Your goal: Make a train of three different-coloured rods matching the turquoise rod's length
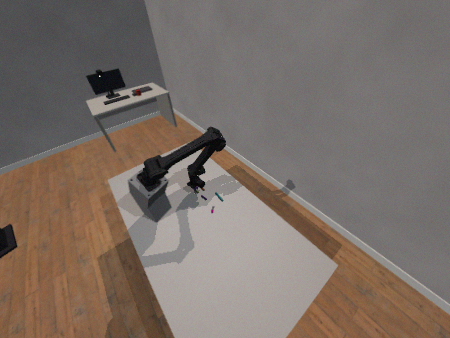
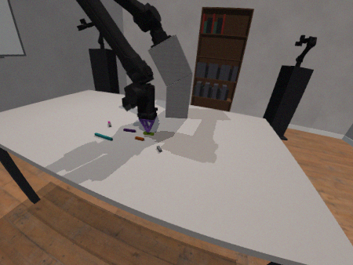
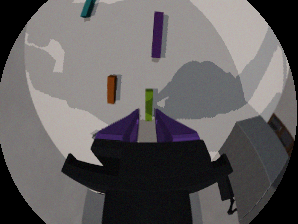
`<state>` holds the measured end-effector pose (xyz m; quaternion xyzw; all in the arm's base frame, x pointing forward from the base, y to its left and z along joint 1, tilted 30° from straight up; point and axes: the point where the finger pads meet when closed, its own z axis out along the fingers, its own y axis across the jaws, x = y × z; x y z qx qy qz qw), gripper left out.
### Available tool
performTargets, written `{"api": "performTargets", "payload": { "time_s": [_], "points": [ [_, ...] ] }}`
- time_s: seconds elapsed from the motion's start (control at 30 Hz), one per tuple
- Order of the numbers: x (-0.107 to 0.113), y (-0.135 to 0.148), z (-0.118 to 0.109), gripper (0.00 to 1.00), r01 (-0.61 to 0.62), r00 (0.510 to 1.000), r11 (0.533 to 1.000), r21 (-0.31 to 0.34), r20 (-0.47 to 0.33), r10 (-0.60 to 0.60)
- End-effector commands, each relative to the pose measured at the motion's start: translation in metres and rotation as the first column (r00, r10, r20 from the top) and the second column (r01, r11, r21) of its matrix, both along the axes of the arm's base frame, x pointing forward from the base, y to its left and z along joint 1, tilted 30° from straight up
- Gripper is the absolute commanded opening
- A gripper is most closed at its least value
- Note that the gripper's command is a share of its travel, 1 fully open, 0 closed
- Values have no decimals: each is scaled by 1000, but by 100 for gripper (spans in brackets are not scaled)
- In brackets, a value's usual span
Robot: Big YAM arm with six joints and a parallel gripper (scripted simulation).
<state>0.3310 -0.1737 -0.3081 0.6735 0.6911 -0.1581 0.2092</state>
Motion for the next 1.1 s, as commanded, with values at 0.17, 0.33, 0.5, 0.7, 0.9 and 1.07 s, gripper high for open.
{"api": "performTargets", "payload": {
  "time_s": [0.17, 0.33, 0.5, 0.7, 0.9, 1.07],
  "points": [
    [-8, -5, -5, 23, 11, 1000, 1000, 0, -5, -11],
    [-8, -5, -5, 23, 11, 1000, 1000, 0, -5, -11],
    [-8, -5, -5, 23, 11, 1000, 1000, 0, -5, -11],
    [-10, -4, -5, 23, 16, 1000, 1000, 1, -5, -16],
    [-18, 0, -6, 23, 24, 1000, 1000, 3, -11, -24],
    [-16, 1, -6, 23, 18, 1000, 1000, 2, -10, -18]
  ]
}}
